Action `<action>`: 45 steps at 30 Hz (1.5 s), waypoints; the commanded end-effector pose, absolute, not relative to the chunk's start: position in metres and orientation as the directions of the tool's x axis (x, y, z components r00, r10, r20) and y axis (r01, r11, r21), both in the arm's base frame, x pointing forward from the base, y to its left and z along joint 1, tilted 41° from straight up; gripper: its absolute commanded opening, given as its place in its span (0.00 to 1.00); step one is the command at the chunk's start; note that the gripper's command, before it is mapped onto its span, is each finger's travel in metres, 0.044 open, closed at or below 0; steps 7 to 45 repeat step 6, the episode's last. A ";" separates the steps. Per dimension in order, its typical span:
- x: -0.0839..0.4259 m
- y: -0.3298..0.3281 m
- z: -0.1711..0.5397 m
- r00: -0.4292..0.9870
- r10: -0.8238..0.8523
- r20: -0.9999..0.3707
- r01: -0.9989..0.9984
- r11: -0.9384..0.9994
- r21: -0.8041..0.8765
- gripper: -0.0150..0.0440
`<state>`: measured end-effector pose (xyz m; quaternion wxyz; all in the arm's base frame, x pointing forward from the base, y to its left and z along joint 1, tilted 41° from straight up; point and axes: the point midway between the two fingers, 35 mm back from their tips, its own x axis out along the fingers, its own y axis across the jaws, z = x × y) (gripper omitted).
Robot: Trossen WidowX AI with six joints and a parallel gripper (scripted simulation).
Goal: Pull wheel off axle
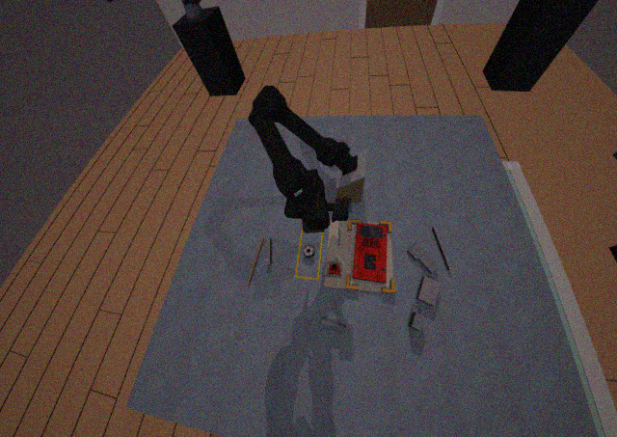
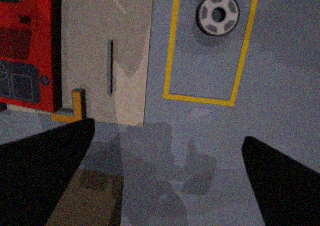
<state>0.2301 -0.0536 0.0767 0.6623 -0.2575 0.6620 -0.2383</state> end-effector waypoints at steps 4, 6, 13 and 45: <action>0.228 -0.053 0.075 0.002 -0.654 -0.757 -0.025 0.756 -0.654 1.00; 0.228 -0.053 0.075 0.002 -0.654 -0.757 -0.025 0.756 -0.654 1.00; 0.228 -0.053 0.075 0.002 -0.654 -0.757 -0.025 0.756 -0.654 1.00; 0.228 -0.053 0.075 0.002 -0.654 -0.757 -0.025 0.756 -0.654 1.00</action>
